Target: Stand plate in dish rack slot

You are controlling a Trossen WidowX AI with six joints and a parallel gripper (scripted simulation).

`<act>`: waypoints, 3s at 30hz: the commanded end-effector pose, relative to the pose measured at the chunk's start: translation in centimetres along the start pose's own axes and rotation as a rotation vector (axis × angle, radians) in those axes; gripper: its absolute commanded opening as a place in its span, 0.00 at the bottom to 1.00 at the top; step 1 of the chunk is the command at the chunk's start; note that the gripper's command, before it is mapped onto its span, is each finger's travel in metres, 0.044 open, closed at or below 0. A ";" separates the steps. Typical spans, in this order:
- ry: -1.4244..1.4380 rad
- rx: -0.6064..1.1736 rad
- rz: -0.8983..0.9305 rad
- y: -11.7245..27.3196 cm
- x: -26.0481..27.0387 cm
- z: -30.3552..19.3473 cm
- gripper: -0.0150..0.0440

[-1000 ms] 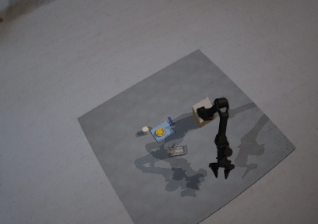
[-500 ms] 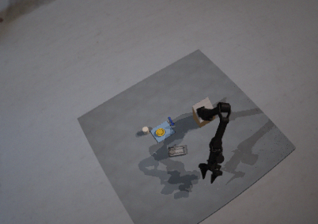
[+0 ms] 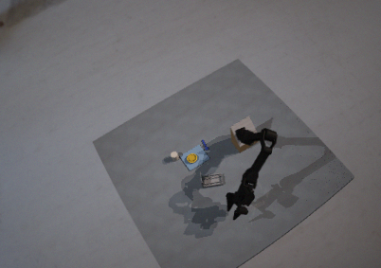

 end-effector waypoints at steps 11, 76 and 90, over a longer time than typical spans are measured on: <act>-0.165 0.037 0.191 -1.4 5.3 -4.8 0.93; -1.630 0.361 0.975 8.9 32.5 -19.3 0.93; -2.085 0.425 1.075 13.7 36.2 -20.0 0.93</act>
Point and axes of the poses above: the point midway between the two fingers, 35 mm back from their tips, its own y axis back along the fingers, its own x axis across the jaws, z = x × y, the point moved 3 cm from there along y, back along the fingers, and after that the axes turned 11 degrees about y, right-handed, at the moved point
